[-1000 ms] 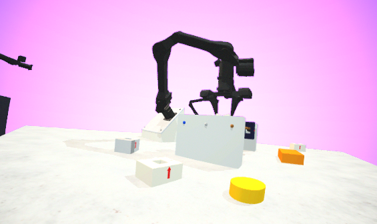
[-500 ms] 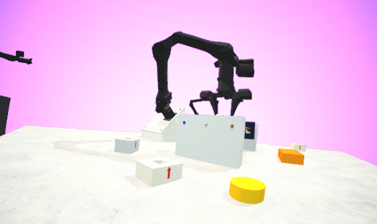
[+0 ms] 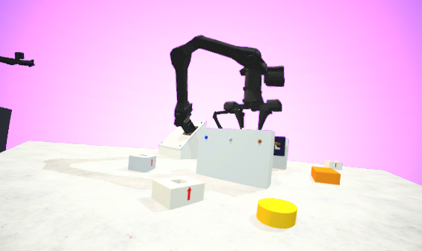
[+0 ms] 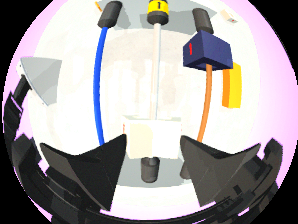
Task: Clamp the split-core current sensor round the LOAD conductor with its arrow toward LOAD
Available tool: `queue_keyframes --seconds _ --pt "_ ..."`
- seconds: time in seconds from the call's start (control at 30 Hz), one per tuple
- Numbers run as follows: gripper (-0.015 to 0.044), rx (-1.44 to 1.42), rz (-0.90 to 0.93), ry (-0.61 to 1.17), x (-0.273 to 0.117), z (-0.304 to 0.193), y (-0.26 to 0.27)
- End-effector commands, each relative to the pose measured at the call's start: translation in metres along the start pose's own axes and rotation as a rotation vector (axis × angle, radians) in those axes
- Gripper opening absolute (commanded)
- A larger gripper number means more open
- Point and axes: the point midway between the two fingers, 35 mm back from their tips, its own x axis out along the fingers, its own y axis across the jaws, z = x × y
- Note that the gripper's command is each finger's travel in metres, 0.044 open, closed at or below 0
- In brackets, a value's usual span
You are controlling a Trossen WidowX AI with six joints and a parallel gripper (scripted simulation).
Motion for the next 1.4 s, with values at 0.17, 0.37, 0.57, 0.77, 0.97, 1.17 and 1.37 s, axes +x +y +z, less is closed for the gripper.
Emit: queue_keyframes --seconds 0.17,0.37,0.57,0.77,0.97,1.17,1.37 --pt "0.0000 0.001 0.000 0.000 -0.0003 0.0000 0.0001" --pt "0.0000 0.001 0.000 0.000 -0.0003 0.0000 0.0001" --pt "0.0026 0.001 0.000 0.000 -0.0003 0.0000 0.0001" --pt "0.0184 0.001 0.000 0.000 -0.0003 0.0000 0.0001" --pt "0.0341 0.001 0.000 0.000 -0.0003 0.0000 0.0001" --pt "0.0440 0.001 0.000 0.000 -0.0003 0.0000 0.0001" --pt "0.0440 0.001 0.000 0.000 0.0022 0.0000 -0.0001"
